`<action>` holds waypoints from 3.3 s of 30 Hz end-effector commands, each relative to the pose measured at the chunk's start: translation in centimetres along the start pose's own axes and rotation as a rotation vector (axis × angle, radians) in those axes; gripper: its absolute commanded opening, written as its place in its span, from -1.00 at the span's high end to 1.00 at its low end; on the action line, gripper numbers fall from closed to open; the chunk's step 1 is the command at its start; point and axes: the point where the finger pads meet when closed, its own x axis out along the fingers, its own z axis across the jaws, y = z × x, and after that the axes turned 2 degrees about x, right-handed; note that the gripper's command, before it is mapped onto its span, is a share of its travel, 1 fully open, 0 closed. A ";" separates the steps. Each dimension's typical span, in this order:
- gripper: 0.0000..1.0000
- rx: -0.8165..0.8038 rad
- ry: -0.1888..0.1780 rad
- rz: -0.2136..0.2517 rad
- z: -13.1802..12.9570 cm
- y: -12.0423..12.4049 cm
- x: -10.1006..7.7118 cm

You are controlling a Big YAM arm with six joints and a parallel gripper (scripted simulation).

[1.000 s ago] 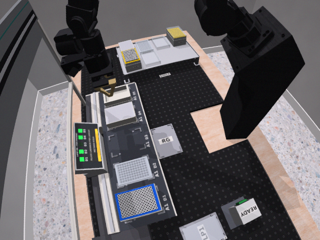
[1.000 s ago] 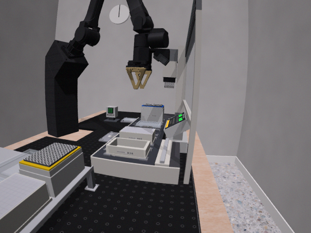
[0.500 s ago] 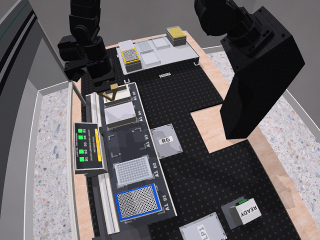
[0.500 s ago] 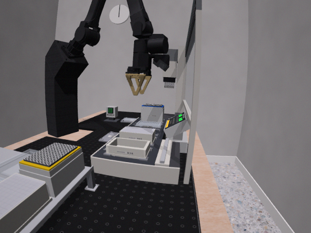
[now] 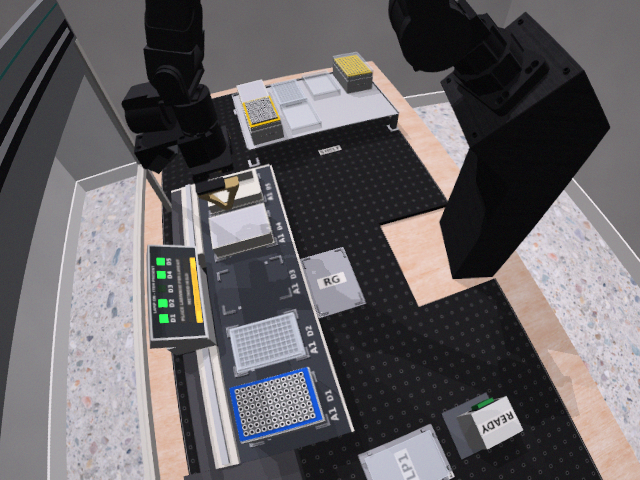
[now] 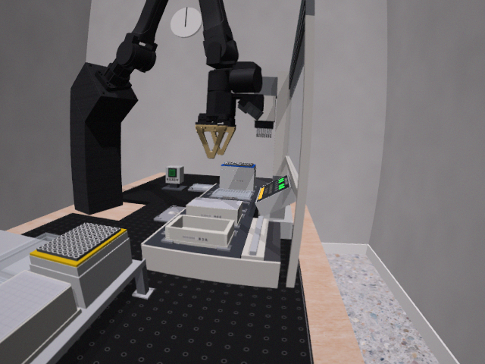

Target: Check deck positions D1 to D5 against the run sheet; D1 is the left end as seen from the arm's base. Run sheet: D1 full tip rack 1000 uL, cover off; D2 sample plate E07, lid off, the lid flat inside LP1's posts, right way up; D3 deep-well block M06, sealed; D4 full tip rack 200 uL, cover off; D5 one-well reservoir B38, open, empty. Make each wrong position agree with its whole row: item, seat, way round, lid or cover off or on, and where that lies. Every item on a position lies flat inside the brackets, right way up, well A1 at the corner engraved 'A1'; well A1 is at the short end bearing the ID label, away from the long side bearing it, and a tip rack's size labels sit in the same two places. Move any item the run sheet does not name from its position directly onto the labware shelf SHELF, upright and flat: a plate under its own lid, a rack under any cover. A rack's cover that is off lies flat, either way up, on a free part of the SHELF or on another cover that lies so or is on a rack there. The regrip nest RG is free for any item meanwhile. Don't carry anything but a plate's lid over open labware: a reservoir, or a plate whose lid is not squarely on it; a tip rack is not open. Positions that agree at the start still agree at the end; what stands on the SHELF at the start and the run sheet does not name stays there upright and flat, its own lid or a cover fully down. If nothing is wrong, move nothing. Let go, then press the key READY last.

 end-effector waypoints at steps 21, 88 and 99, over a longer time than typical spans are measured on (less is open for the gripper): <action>-1.00 0.000 0.003 -0.031 0.0 -1.5 3.5; -1.00 0.000 -0.001 -0.019 0.3 -0.7 13.5; -1.00 0.000 0.007 -0.046 0.0 -1.8 12.5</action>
